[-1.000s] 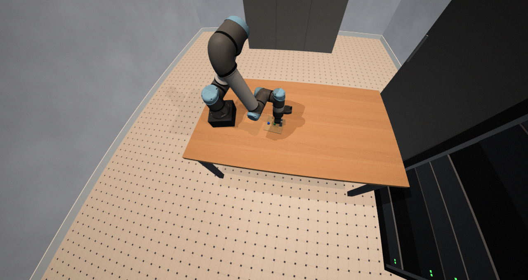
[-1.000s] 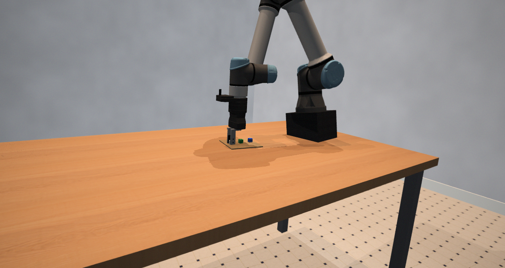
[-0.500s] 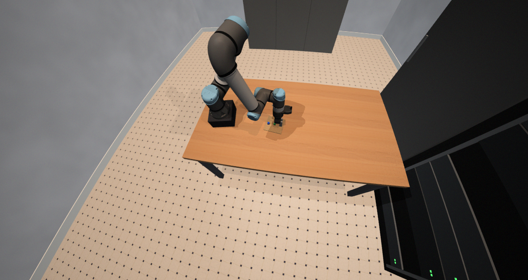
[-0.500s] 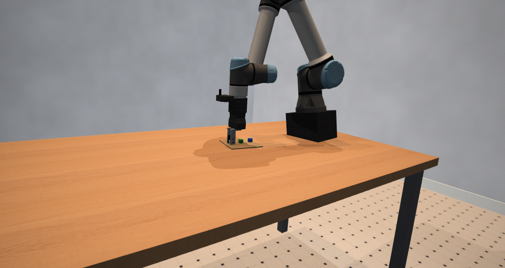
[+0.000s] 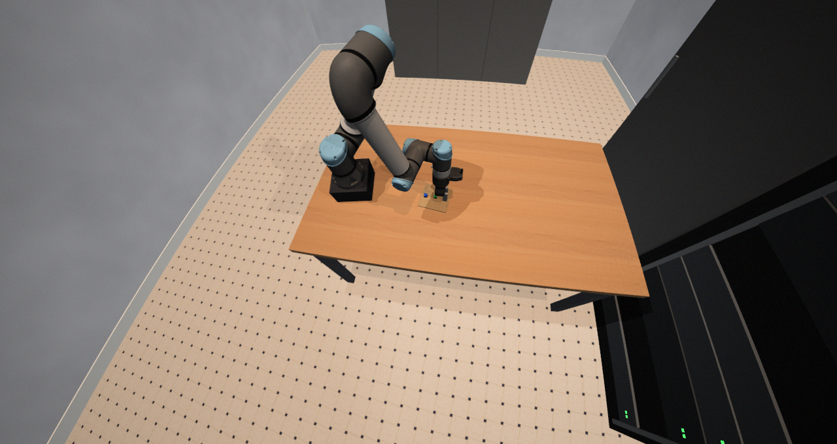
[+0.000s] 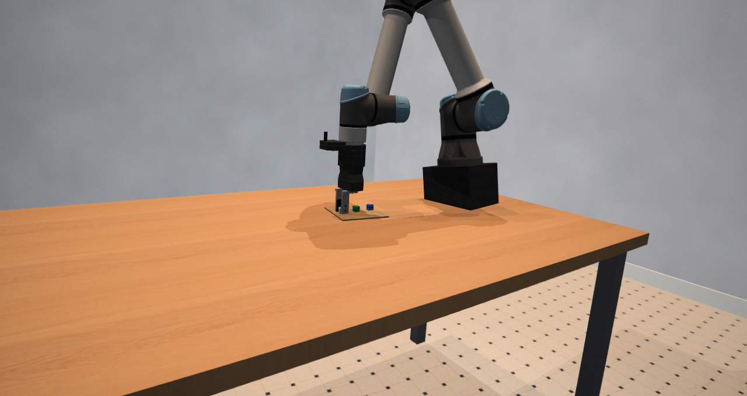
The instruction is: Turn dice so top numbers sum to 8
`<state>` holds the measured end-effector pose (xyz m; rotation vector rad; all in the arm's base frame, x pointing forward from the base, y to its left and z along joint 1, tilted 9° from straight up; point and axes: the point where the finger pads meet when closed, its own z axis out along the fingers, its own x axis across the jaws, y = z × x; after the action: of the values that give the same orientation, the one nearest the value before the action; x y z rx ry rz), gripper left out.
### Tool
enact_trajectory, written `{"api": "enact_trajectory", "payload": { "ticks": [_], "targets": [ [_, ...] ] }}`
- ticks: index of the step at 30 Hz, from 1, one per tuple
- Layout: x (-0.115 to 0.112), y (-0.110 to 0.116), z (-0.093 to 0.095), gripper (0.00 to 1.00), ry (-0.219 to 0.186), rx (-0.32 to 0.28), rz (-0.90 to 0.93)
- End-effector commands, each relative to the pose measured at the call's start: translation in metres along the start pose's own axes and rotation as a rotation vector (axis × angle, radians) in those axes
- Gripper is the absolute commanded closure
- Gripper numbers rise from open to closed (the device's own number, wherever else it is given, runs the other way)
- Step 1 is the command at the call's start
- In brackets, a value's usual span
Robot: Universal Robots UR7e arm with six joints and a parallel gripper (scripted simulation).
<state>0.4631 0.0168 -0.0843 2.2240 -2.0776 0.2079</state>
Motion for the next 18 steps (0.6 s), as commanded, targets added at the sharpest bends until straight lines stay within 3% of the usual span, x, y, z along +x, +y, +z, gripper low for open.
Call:
{"api": "enact_trajectory", "payload": {
  "ticks": [1,5,18],
  "targets": [
    [0.0001,-0.0004,-0.0004,0.48,0.0,0.001,0.0],
    [0.0001,-0.0004,-0.0004,0.36,0.0,0.001,0.0],
    [0.0001,-0.0004,-0.001,0.36,0.0,0.001,0.0]
  ]
}}
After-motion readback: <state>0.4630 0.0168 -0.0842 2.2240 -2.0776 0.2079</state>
